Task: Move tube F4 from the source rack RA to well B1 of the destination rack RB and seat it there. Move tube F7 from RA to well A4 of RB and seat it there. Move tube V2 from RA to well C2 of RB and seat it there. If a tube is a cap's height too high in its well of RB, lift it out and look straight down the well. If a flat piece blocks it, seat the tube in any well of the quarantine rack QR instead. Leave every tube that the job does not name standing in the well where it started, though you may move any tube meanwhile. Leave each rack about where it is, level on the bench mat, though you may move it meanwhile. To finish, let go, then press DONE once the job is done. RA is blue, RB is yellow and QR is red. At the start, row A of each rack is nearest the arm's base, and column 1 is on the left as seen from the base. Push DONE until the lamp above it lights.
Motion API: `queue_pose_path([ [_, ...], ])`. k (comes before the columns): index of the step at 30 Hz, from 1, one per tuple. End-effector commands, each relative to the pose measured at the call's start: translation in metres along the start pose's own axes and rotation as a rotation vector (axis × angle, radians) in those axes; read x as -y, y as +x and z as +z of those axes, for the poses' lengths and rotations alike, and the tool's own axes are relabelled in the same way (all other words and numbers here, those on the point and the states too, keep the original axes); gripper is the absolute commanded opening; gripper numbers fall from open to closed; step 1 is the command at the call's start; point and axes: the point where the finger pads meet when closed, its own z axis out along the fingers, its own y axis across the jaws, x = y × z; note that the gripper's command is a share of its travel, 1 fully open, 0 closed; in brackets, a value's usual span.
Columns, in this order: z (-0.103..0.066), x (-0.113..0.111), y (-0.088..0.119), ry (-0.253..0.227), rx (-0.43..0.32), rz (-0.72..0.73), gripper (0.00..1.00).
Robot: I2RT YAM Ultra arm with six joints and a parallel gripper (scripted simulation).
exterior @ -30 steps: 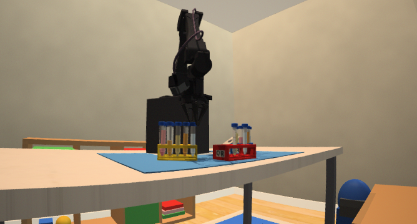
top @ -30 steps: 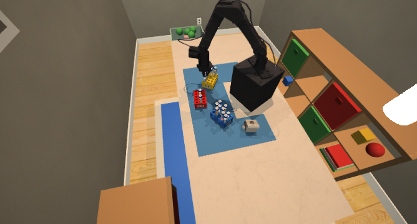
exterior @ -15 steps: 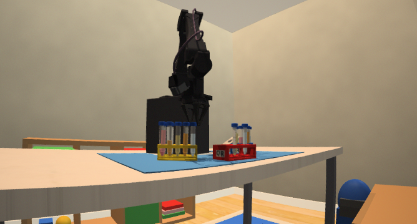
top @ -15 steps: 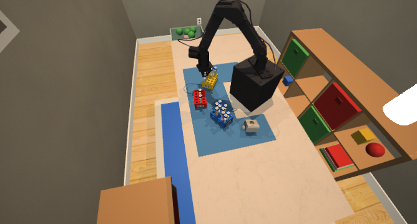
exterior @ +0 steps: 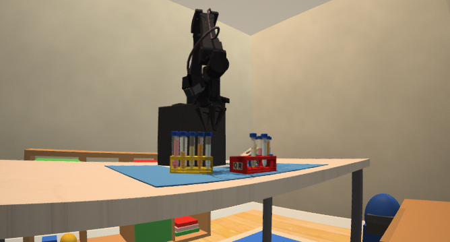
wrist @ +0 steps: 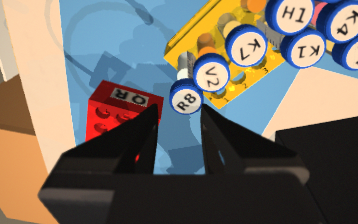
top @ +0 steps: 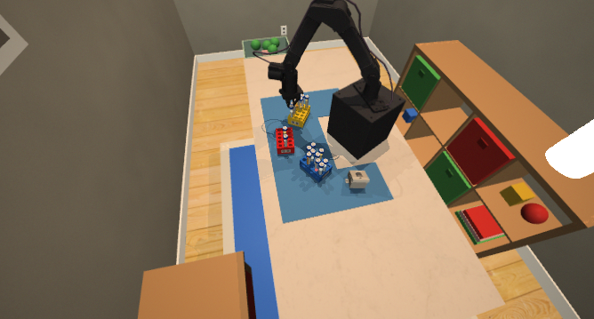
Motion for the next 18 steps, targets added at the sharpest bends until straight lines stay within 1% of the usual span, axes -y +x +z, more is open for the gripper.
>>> queue_pose_path([
  [1, -0.014, 0.007, 0.009, 0.017, -0.013, -0.011, 0.3],
  [2, -0.016, 0.008, 0.01, 0.017, -0.013, -0.011, 0.3],
  [4, -0.016, 0.008, 0.01, 0.017, -0.013, -0.011, 0.3],
  [8, -0.027, 0.008, 0.011, 0.015, -0.011, -0.009, 0.3],
  [9, -0.036, -0.003, 0.003, -0.011, 0.007, -0.008, 0.3],
  [10, -0.04, -0.006, 0.001, -0.018, 0.012, -0.007, 0.3],
  [16, -0.056, -0.007, 0.002, -0.018, 0.012, -0.005, 0.3],
  [18, -0.055, 0.005, 0.01, 0.008, -0.006, -0.006, 0.3],
])
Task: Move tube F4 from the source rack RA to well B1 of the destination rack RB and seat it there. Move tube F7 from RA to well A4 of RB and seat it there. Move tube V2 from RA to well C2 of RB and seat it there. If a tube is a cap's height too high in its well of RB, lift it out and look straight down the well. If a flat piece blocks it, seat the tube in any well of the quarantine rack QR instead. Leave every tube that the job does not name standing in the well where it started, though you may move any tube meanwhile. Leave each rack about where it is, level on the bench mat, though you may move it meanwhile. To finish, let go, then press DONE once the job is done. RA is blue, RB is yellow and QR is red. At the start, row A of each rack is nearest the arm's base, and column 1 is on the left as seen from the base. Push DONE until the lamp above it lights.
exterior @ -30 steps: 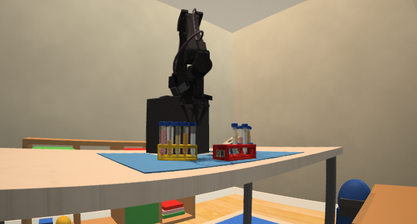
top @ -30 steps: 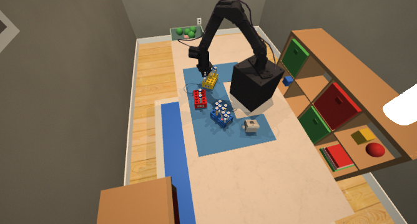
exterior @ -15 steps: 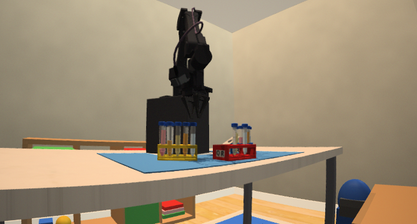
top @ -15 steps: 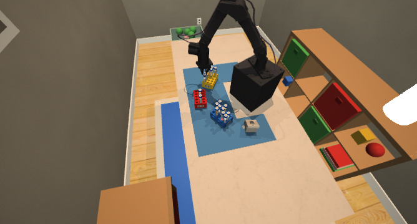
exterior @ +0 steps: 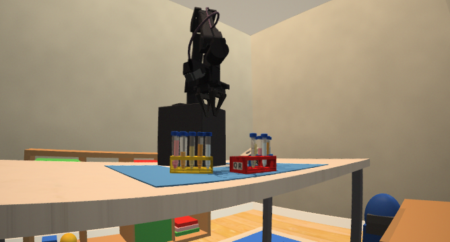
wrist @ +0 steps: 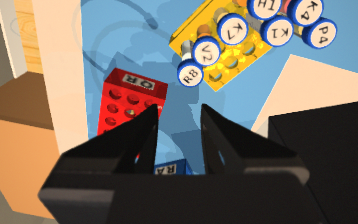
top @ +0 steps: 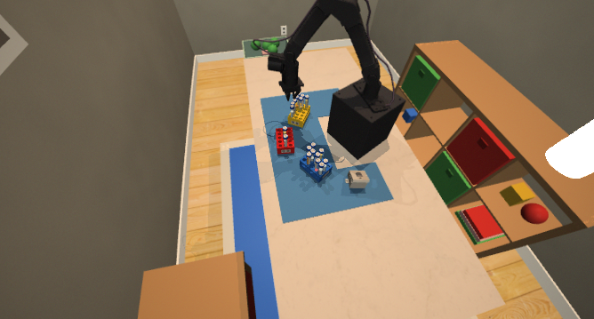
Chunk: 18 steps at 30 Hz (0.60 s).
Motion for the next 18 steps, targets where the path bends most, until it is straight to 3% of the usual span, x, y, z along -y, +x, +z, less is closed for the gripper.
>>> queue_pose_path([
  [1, -0.012, 0.01, 0.013, 0.033, -0.024, -0.007, 0.3],
  [7, -0.016, 0.006, 0.005, 0.02, -0.014, -0.002, 0.3],
  [8, -0.018, 0.012, 0.019, 0.033, -0.024, -0.053, 0.3],
  [18, -0.018, 0.005, 0.08, 0.011, -0.01, -0.386, 0.3],
])
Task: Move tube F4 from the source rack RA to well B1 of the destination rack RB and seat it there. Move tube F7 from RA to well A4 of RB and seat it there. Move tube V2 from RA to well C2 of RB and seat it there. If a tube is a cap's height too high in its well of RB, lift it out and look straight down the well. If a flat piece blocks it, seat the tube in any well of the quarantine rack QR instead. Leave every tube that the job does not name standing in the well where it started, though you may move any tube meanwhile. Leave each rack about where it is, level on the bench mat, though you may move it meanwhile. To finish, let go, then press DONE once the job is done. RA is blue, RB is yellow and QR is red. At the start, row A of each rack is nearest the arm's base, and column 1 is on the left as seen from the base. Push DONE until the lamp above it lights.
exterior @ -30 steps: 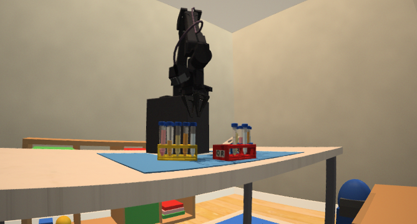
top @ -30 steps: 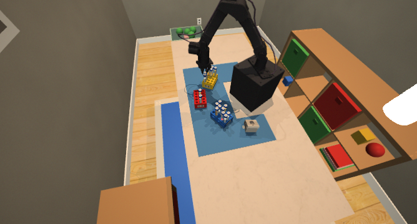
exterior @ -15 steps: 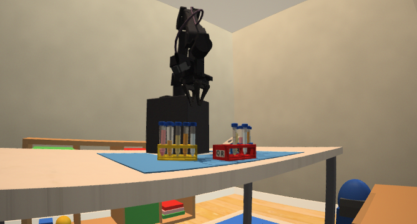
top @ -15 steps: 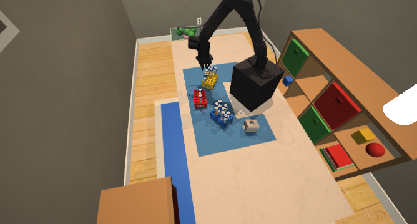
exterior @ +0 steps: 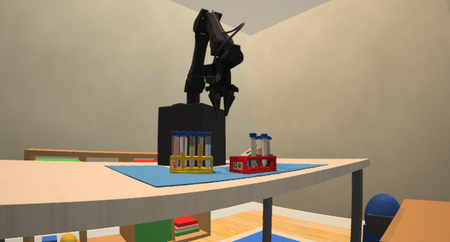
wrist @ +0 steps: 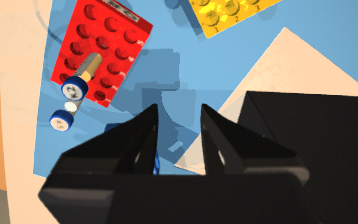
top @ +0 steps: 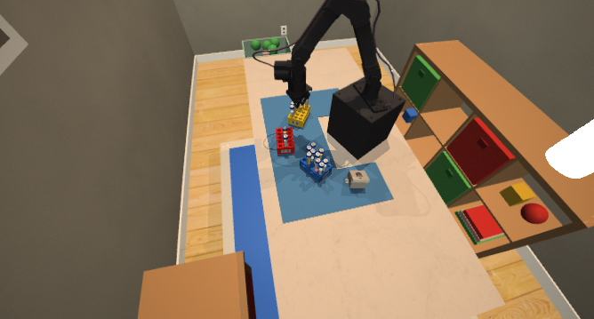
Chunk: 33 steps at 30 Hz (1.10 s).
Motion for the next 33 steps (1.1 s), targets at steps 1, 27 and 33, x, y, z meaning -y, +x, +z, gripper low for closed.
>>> queue_pose_path([
  [1, -0.006, -0.009, 0.008, -0.026, 0.035, -0.107, 0.3],
  [27, -0.007, -0.029, 0.057, -0.027, 0.045, -0.853, 0.3],
  [33, -0.006, -0.028, 0.057, -0.022, 0.047, -1.053, 0.3],
])
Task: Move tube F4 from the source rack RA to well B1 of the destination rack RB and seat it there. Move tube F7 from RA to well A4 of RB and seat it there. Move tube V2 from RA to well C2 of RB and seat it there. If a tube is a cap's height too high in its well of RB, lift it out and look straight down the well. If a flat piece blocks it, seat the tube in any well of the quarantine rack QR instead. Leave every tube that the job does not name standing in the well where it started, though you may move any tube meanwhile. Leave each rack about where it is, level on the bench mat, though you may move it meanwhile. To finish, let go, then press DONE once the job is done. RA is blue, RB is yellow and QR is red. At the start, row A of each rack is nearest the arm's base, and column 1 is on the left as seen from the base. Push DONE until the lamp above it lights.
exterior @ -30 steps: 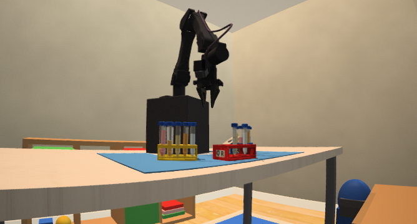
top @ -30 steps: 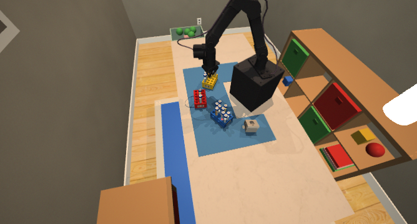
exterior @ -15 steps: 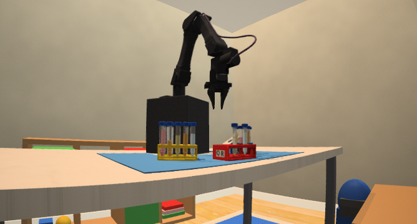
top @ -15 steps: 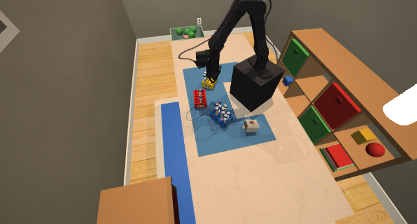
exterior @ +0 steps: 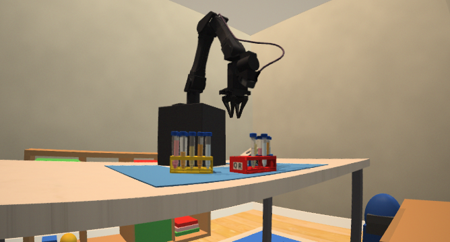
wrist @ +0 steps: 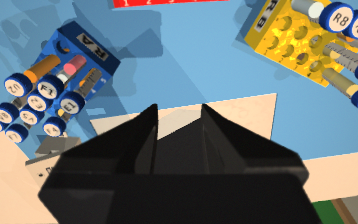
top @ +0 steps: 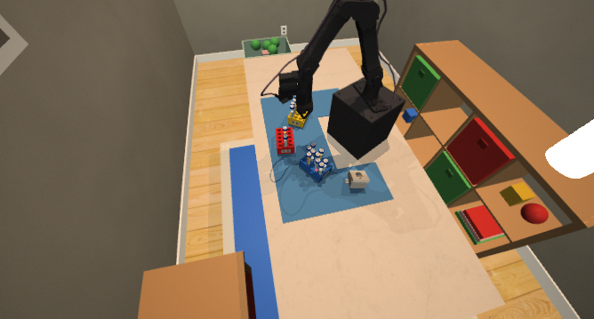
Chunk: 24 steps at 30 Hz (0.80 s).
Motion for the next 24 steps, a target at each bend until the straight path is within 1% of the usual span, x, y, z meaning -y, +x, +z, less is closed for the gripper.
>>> queue_pose_path([
  [1, -0.0059, 0.0033, -0.0049, -0.005, 0.035, -0.178, 0.3],
  [3, -0.0059, 0.0033, -0.0049, -0.005, 0.035, -0.178, 0.3],
  [18, -0.0055, 0.0032, -0.0041, 0.002, 0.034, -0.678, 0.3],
  [20, -0.0055, 0.0032, -0.0041, 0.002, 0.034, -0.678, 0.3],
  [24, -0.0055, 0.0032, -0.0041, 0.004, 0.034, -0.811, 0.3],
])
